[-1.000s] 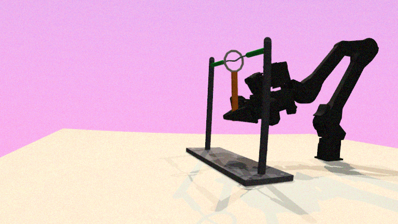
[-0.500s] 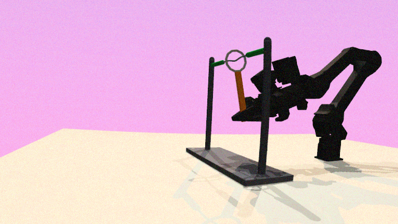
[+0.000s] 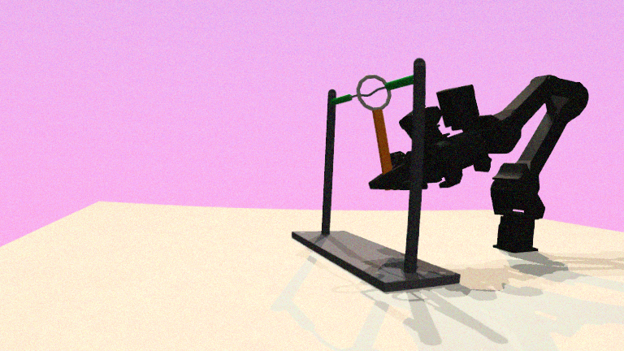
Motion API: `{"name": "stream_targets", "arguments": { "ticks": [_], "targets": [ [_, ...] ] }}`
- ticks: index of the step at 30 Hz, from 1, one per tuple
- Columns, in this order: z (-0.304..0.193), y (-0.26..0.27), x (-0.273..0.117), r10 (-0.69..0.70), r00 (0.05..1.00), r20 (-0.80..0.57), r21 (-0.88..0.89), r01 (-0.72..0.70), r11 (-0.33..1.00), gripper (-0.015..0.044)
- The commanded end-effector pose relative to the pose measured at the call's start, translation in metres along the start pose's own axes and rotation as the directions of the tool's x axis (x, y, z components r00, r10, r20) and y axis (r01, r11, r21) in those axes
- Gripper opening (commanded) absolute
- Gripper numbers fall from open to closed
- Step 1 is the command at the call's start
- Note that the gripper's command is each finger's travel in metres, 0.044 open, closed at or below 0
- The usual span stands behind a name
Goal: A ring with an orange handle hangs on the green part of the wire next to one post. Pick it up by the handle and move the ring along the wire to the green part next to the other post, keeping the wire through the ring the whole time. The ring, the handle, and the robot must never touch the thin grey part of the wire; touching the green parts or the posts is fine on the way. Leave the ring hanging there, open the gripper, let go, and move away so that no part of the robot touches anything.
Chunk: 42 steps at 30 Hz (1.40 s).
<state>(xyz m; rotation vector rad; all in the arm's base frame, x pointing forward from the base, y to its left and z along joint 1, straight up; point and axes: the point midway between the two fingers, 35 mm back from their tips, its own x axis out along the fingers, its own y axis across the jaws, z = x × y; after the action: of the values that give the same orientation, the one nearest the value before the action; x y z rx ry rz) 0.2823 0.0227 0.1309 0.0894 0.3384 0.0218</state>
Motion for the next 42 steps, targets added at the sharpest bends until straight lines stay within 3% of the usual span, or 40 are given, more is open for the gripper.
{"name": "stream_targets", "arguments": {
  "ticks": [1,42],
  "targets": [
    [0.002,0.004,0.000,0.002,1.000,0.004,-0.004,-0.002,1.000,-0.0150],
    [-0.001,0.033,-0.001,0.056,0.998,0.009,-0.116,-0.055,0.992,-0.0150]
  ]
}}
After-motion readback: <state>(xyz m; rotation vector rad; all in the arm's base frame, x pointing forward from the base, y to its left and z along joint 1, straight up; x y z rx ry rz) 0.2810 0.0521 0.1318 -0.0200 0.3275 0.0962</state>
